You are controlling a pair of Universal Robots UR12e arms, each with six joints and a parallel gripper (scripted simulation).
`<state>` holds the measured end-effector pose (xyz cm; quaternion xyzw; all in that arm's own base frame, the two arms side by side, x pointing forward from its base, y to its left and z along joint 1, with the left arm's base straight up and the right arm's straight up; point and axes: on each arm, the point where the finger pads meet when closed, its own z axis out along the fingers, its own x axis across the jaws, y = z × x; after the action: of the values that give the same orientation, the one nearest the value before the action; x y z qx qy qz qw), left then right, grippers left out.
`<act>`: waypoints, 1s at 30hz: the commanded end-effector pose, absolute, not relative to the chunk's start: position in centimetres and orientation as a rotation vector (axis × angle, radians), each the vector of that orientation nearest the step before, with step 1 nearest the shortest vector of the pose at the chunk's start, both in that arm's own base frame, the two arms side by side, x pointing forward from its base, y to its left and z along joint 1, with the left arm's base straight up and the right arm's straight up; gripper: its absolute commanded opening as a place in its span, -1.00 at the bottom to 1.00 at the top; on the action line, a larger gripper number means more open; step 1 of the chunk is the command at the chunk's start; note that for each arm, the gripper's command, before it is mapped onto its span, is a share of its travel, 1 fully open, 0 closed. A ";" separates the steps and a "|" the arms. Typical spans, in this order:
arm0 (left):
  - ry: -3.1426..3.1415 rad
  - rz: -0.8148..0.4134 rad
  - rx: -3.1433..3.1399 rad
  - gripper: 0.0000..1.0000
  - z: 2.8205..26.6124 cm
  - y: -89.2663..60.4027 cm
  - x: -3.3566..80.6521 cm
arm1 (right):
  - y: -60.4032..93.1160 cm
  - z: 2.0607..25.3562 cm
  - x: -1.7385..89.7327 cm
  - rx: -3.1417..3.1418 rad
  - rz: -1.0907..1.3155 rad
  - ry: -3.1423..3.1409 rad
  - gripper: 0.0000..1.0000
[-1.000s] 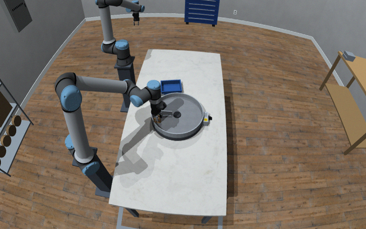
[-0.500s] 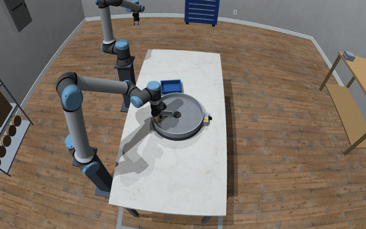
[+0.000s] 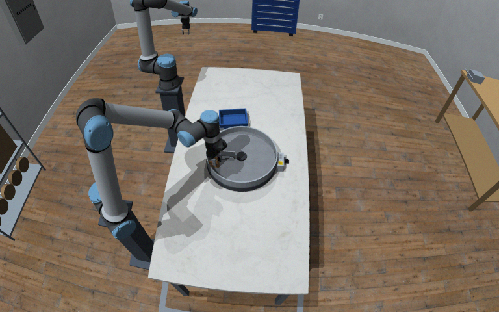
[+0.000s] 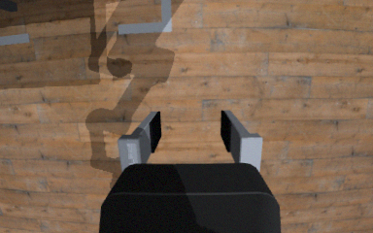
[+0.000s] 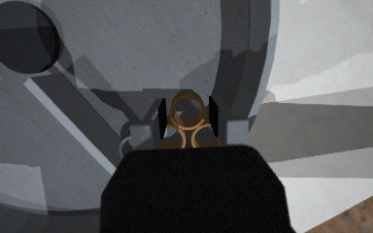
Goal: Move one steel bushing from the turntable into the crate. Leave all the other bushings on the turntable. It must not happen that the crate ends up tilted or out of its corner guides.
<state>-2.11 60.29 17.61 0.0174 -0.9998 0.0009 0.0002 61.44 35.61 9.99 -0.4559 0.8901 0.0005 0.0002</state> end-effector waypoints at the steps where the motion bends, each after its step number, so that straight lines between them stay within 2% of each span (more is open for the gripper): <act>1: -3.141 0.000 0.055 1.00 17.7 60.4 -2.1 | 35.7 10.1 61.5 -1.431 0.002 2.794 0.52; 21: -3.141 0.000 0.055 1.00 17.7 60.4 -2.1 | 35.7 9.6 61.5 -1.431 0.002 2.794 0.52; 30: -3.141 0.000 0.055 1.00 17.7 60.4 -2.1 | 35.7 8.1 61.5 -1.431 0.002 2.794 0.52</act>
<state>-2.11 60.29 17.61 0.0174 -0.9998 0.0009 0.0002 61.43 35.61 8.69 -0.4559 0.8901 0.0005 0.0002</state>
